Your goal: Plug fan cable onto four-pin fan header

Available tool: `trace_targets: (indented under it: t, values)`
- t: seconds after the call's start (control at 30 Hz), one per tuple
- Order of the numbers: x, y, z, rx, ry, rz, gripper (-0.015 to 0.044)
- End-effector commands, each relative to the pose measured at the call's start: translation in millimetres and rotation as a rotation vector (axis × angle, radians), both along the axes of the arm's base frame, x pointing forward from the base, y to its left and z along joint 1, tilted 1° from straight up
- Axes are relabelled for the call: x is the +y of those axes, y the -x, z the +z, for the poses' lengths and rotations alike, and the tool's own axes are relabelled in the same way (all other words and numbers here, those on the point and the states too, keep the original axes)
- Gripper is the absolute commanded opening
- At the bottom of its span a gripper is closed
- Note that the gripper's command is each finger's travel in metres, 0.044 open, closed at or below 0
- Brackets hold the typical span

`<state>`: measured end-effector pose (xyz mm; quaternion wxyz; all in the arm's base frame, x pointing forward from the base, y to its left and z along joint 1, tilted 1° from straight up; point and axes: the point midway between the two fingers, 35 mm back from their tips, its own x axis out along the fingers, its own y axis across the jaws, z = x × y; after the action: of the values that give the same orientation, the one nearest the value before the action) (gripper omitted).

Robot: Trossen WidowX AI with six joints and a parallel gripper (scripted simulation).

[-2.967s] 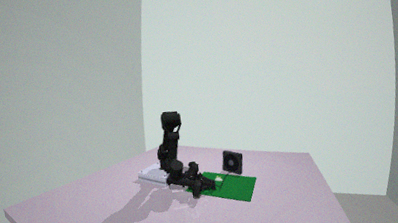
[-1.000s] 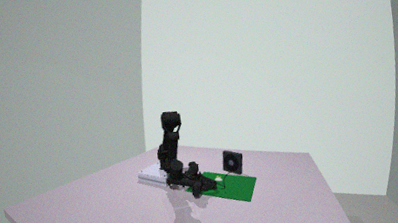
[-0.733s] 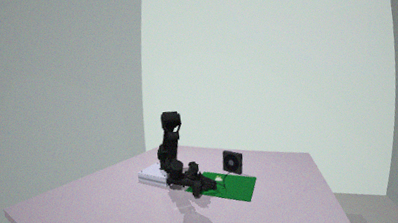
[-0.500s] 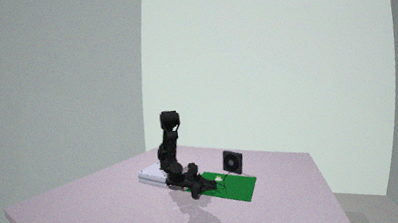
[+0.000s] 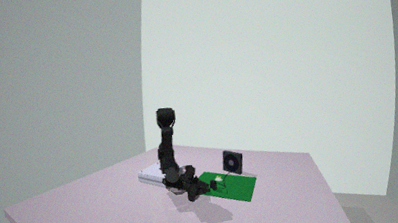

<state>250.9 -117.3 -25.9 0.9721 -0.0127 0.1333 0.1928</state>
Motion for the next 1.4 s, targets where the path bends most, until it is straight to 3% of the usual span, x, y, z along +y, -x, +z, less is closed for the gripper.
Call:
trace_targets:
  t: [0.0,0.67,1.37]
  values:
    - [-6.0,5.4,-3.1,0.014,0.018,-0.005,0.0205]
    - [-13.6,30.1,7.2,0.026,0.015,0.013,0.0205]
    - [-15.9,54.5,45.9,-0.019,-0.007,0.006,0.0205]
